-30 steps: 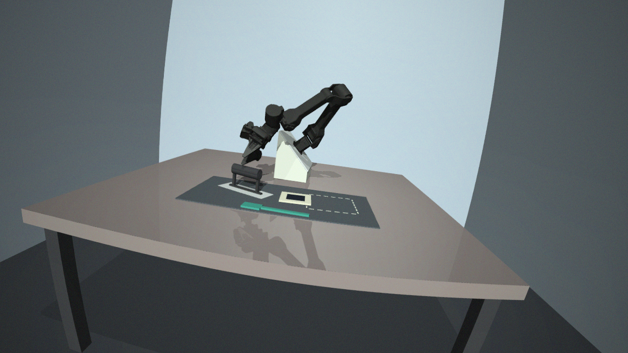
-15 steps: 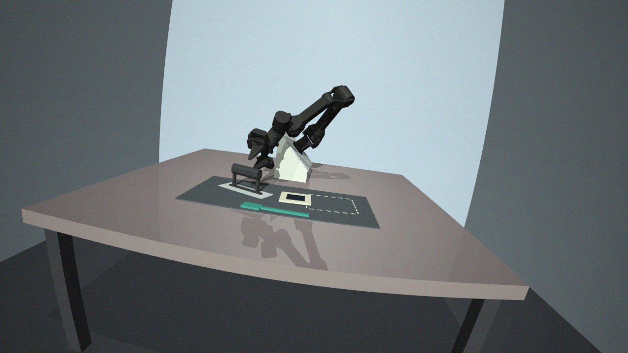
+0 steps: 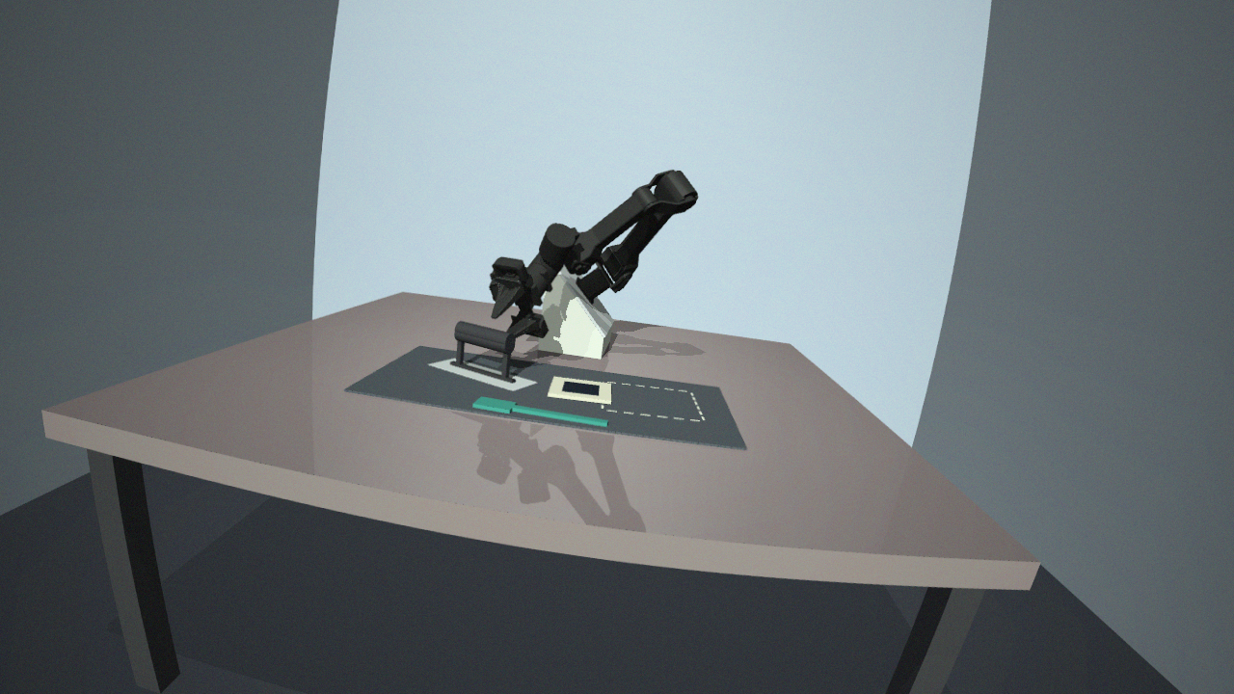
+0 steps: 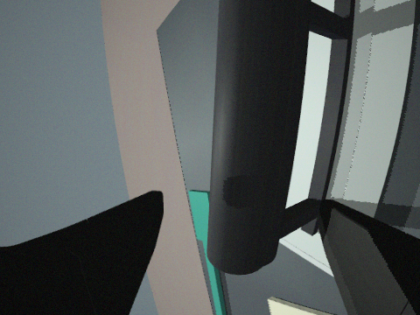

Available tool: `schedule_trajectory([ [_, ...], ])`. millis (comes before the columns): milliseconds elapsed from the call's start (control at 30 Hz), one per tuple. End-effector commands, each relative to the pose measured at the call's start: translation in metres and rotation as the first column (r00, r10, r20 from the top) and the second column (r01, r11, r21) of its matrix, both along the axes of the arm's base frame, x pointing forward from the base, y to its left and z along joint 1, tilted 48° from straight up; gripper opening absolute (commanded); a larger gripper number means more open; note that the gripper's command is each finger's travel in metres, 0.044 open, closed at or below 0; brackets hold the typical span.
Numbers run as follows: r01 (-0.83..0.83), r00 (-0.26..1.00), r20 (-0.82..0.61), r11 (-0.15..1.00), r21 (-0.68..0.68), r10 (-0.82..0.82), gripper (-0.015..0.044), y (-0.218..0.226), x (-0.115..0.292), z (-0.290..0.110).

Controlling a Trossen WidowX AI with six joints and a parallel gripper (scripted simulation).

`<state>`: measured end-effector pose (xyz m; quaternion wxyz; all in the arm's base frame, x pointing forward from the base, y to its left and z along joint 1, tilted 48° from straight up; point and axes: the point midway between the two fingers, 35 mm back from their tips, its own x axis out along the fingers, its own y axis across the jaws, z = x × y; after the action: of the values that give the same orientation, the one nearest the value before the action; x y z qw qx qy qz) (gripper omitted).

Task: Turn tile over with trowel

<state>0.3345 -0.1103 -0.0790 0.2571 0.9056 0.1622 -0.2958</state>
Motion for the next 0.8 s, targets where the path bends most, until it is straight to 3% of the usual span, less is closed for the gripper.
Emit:
schedule_trajectory([
  [0, 0.002, 1.0, -0.012, 1.0, 0.008, -0.002, 0.03, 0.002, 0.003, -0.007],
  [767, -0.001, 1.0, -0.01, 1.0, 0.006, 0.001, 0.03, 0.008, 0.031, -0.03],
])
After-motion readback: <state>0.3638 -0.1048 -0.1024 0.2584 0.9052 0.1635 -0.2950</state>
